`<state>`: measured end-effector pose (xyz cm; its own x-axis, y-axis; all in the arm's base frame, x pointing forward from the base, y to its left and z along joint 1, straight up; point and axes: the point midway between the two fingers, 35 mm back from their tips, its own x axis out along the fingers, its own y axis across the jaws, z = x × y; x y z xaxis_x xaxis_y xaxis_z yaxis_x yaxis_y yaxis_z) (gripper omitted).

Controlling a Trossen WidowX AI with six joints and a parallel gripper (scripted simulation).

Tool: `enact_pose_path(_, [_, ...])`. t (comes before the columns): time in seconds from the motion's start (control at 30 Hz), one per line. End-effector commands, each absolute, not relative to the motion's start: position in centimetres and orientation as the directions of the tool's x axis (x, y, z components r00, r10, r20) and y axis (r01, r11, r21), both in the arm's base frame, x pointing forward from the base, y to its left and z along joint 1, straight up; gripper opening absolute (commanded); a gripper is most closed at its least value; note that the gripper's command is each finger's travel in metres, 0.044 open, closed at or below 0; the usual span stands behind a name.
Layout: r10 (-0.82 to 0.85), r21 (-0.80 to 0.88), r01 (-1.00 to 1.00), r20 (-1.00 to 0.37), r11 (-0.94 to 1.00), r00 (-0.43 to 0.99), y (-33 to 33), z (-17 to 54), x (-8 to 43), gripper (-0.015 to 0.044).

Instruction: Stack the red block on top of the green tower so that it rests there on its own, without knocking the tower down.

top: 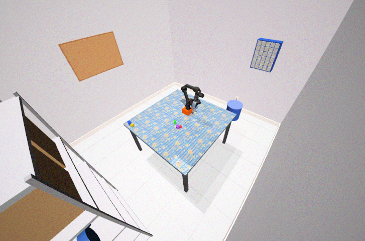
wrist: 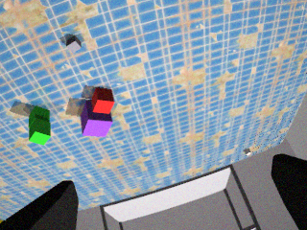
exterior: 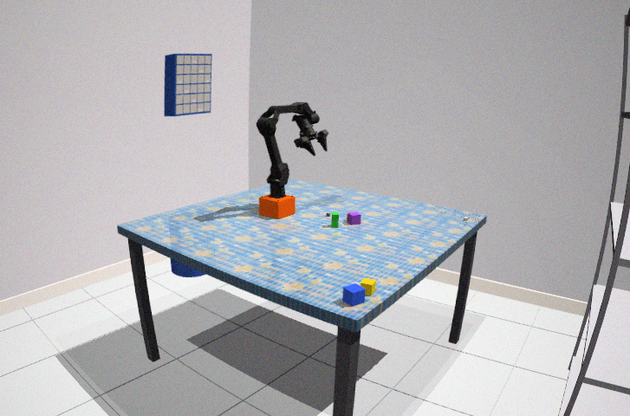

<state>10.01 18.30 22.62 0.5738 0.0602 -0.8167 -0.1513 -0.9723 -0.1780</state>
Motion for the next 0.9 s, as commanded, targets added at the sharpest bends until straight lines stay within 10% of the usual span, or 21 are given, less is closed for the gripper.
enact_pose_path(0.0, [0.058,-0.182,-0.162,-0.818,-0.970,0.572,18.3,22.6,10.1,0.0426])
enact_pose_path(0.33, [-0.050,-0.338,-0.676,-0.873,-0.655,0.486,19.4,20.1,13.6,0.0440])
enact_pose_path(0.87, [-0.137,-0.347,-0.925,-0.935,0.153,0.328,19.1,16.4,19.7,0.0440])
